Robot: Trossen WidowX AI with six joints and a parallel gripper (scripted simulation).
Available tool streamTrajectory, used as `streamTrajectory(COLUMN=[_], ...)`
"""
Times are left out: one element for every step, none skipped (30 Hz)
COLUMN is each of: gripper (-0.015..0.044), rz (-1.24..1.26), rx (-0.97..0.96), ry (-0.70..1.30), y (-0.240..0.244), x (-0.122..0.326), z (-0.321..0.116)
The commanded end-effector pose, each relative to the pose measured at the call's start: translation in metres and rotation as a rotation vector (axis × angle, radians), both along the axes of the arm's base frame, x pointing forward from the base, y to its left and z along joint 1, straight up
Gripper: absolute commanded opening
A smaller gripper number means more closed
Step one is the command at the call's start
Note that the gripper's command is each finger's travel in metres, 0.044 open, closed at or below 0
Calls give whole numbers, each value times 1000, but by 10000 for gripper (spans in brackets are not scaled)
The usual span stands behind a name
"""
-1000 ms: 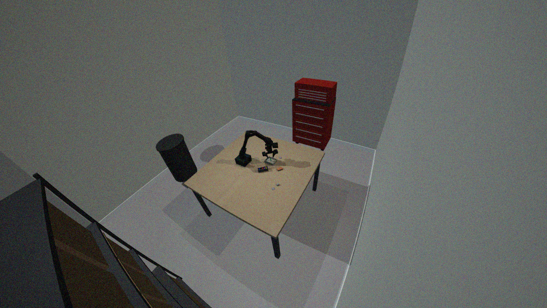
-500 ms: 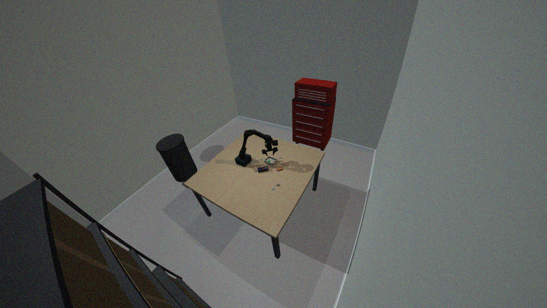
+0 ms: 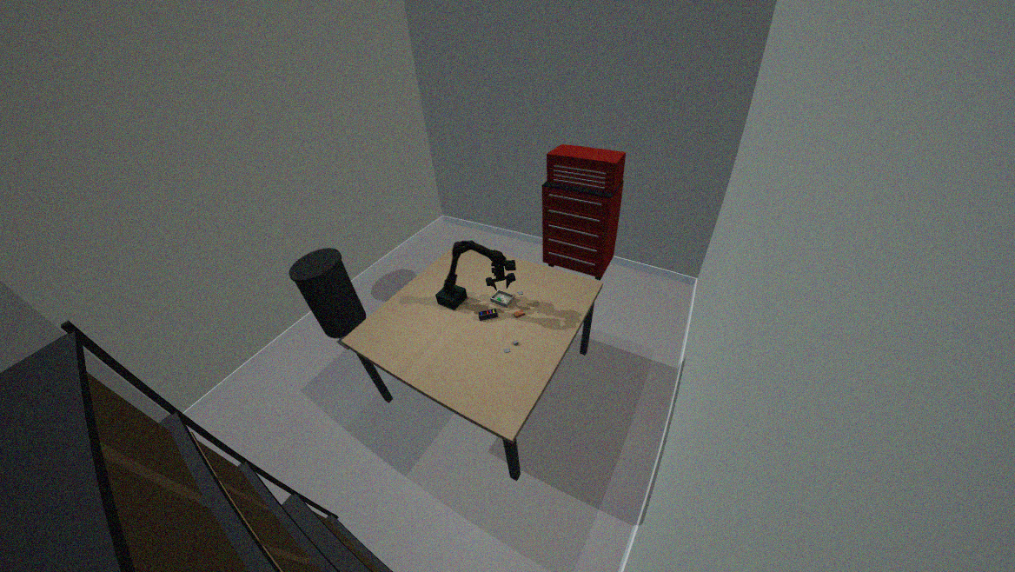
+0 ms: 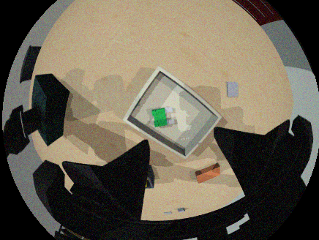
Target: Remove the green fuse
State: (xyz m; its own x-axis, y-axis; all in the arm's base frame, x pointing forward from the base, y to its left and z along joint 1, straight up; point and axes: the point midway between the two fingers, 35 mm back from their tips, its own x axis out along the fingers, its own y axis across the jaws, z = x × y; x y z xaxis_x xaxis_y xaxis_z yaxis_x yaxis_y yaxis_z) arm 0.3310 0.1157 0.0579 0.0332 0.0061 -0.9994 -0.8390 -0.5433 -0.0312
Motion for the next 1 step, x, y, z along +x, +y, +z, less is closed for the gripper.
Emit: streamTrajectory(gripper=[330], rz=[0], rx=[0], ry=[0], y=[0], x=[0], z=[0])
